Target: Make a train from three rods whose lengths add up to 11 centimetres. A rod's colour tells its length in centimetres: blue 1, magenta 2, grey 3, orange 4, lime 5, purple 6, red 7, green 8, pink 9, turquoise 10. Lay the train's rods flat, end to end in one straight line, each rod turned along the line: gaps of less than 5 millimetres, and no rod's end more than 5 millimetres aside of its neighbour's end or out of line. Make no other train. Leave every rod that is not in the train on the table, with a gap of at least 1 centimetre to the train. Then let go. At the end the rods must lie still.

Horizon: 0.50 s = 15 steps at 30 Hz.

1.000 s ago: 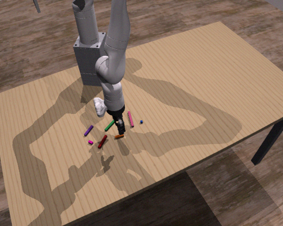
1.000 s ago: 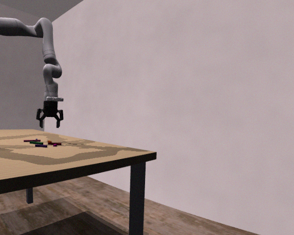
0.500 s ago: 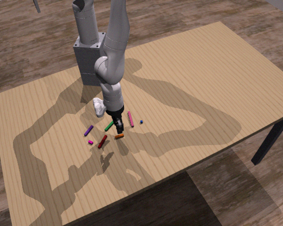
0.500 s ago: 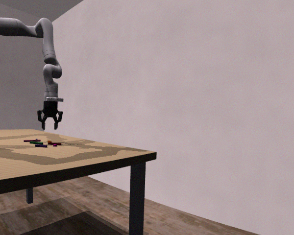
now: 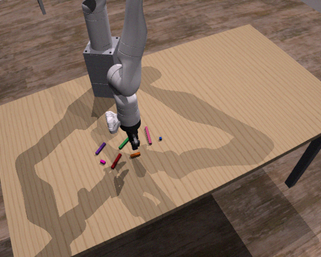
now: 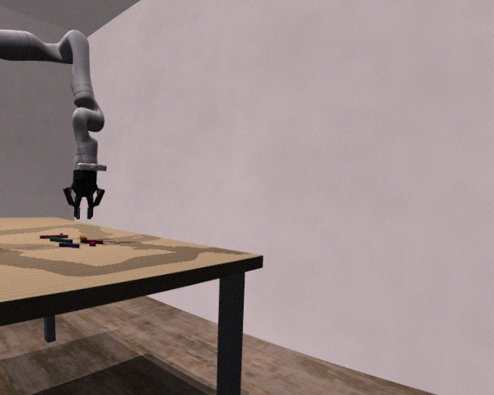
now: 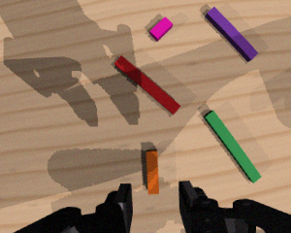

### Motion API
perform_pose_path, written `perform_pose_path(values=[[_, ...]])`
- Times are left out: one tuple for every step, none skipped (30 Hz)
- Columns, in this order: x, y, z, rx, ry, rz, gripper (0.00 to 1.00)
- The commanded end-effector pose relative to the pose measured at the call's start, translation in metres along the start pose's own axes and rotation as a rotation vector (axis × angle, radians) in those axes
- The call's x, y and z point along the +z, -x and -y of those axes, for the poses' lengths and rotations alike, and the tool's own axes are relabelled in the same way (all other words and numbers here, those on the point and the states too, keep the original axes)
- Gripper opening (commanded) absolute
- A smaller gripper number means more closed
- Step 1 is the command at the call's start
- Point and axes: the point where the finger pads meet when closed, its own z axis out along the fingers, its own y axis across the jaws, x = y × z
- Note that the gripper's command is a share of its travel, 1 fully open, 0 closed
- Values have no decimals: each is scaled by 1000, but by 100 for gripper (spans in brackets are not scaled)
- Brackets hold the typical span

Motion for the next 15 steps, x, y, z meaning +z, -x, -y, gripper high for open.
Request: perform_pose_path(values=[[-1, 0, 1, 0, -2, 0, 24], [-1, 0, 1, 0, -2, 0, 24], [-1, 0, 1, 0, -2, 0, 24], [-1, 0, 1, 0, -2, 0, 24], [-1, 0, 1, 0, -2, 0, 24], [0, 0, 1, 0, -2, 0, 24], [0, 0, 1, 0, -2, 0, 24], [0, 0, 1, 0, -2, 0, 24], [0, 0, 1, 0, -2, 0, 24], [0, 0, 1, 0, -2, 0, 24], [0, 0, 1, 0, -2, 0, 24], [1, 0, 1, 0, -2, 0, 24], [1, 0, 1, 0, -2, 0, 24], [2, 0, 1, 0, -2, 0, 24], [2, 0, 1, 0, -2, 0, 24]])
